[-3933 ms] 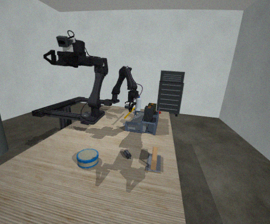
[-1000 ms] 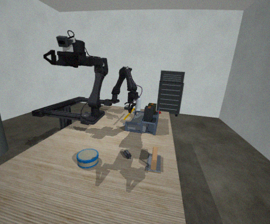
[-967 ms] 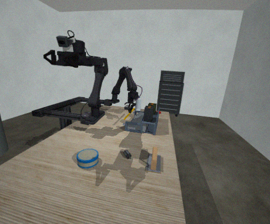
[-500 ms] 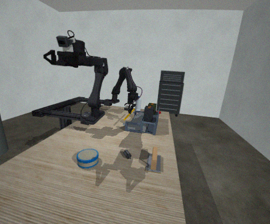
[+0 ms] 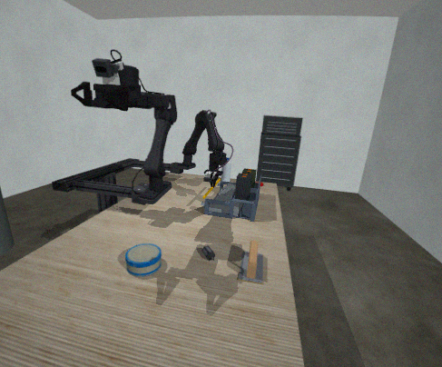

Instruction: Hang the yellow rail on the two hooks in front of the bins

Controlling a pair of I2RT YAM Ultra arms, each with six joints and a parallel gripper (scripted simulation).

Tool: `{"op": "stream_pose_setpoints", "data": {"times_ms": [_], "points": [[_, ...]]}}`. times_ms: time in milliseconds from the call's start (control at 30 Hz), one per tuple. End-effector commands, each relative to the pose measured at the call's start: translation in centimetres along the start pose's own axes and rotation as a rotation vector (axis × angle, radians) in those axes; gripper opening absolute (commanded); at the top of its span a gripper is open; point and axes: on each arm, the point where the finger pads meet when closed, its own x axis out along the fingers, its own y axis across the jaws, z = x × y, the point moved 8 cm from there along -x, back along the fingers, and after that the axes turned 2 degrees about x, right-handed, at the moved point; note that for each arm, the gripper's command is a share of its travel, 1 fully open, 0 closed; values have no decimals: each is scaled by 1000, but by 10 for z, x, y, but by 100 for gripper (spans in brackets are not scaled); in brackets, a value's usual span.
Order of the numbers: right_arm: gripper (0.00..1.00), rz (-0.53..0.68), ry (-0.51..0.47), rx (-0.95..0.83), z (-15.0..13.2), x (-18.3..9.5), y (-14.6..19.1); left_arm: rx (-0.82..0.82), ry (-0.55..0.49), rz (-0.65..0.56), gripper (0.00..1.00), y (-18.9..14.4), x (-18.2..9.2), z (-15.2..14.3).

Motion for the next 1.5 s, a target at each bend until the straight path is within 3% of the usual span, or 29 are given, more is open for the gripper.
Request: {"op": "stream_pose_setpoints", "data": {"times_ms": [0, 33, 1467], "points": [[100, -25, -15, 6, 11, -6, -4, 2, -18, 21, 0, 3, -5, 1], [100, -25, -15, 6, 11, -6, -4, 0, -28, 31, 0, 6, -15, 2], [100, -25, -15, 6, 11, -6, -4, 6, -53, 50, 0, 9, -20, 9]]}}
